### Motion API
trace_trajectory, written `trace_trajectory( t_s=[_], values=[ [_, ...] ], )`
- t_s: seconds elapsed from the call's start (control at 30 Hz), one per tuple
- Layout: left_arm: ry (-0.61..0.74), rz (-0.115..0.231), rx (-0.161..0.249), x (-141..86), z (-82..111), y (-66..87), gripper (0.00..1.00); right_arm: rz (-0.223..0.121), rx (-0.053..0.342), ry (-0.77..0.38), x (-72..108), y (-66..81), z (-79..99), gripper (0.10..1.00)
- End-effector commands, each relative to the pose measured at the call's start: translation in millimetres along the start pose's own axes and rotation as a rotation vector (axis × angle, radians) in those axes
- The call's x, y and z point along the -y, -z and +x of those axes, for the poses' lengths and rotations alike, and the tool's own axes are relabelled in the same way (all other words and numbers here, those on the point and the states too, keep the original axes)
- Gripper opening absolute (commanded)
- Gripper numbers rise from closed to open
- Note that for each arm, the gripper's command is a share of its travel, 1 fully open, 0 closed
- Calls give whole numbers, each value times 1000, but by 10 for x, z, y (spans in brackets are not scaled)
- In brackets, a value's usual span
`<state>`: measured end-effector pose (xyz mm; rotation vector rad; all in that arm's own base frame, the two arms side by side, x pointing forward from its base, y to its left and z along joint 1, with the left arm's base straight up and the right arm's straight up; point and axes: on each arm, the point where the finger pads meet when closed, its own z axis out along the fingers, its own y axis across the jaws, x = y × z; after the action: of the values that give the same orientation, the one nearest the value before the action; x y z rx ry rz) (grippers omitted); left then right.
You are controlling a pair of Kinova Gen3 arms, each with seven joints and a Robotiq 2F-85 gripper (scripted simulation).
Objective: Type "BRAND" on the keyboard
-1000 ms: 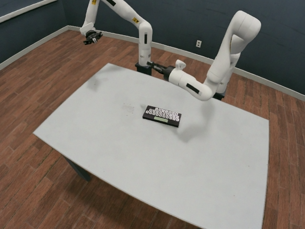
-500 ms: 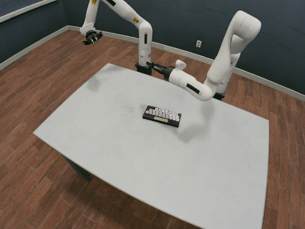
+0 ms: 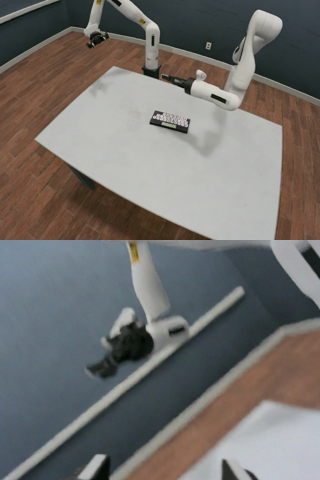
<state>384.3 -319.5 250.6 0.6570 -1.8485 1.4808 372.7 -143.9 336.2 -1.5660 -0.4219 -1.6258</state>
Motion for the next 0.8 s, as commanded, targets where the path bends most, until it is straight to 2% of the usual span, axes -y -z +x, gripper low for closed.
trace_trajectory(
  t_s=[0.0, 0.17, 0.2, 0.3, 0.37, 0.4, 0.77],
  values=[
    [-23, -4, 81, 14, -154, 469, 1000, 0, 0, 1, 2, -1, 5, 1000],
    [-30, -15, 138, -34, -264, 764, 1000, 0, 0, 1, 2, -1, 5, 1000],
    [-30, -15, 138, -34, -264, 764, 1000, 0, 0, 1, 2, -1, 5, 1000],
    [-33, -20, 166, -62, -313, 909, 1000, 0, 0, 1, 2, -1, 5, 1000],
    [-33, -20, 166, -62, -313, 909, 1000, 0, 0, 1, 2, -1, 5, 1000],
    [-35, -24, 189, -86, -351, 1026, 1000, 0, 0, 1, 2, -1, 5, 1000],
    [-36, -42, 284, -209, -489, 1519, 1000, 0, 0, 1, 2, -1, 5, 1000]
  ],
)
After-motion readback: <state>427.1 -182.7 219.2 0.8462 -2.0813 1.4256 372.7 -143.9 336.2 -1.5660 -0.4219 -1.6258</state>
